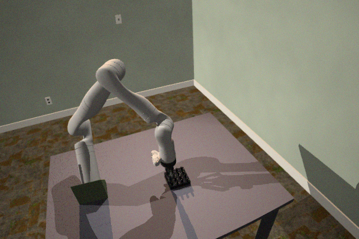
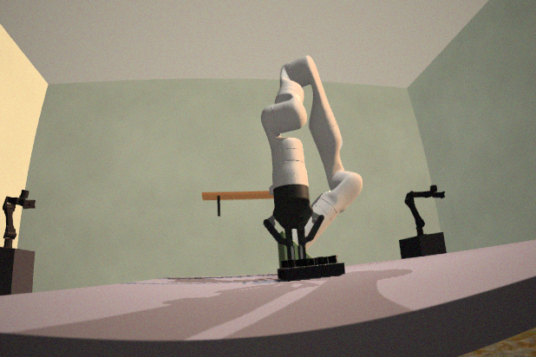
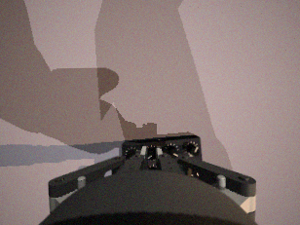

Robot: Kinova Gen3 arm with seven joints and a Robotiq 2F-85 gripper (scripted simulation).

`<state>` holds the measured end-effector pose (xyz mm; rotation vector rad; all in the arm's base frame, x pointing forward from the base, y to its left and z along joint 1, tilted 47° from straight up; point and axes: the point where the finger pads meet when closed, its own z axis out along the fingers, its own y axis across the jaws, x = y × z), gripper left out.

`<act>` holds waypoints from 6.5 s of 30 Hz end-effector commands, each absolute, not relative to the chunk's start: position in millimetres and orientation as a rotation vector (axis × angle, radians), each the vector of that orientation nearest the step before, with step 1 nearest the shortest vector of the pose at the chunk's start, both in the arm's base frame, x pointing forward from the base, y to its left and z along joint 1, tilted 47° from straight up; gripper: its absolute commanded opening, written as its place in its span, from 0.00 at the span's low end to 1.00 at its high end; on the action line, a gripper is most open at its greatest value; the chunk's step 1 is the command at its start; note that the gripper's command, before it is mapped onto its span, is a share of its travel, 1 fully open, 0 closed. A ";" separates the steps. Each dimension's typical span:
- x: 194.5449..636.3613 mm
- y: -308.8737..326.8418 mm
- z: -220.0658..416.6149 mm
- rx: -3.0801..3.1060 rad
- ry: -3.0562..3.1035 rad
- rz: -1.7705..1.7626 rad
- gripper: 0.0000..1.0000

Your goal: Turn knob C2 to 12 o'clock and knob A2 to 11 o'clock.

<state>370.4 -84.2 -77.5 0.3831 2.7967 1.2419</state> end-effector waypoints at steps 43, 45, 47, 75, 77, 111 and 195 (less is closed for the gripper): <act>370.7 -85.0 -77.3 1.643 2.690 1.305 0.08; 370.7 -85.0 -77.3 1.685 2.677 1.303 0.08; 370.7 -85.0 -77.3 1.767 2.651 1.300 0.08; 370.7 -85.0 -77.3 2.546 2.276 1.209 0.08; 370.7 -85.0 -77.3 2.561 2.266 1.206 0.08; 370.7 -85.0 -77.3 2.667 2.192 1.184 0.19; 375.8 -106.3 -45.4 1.876 2.638 1.334 0.19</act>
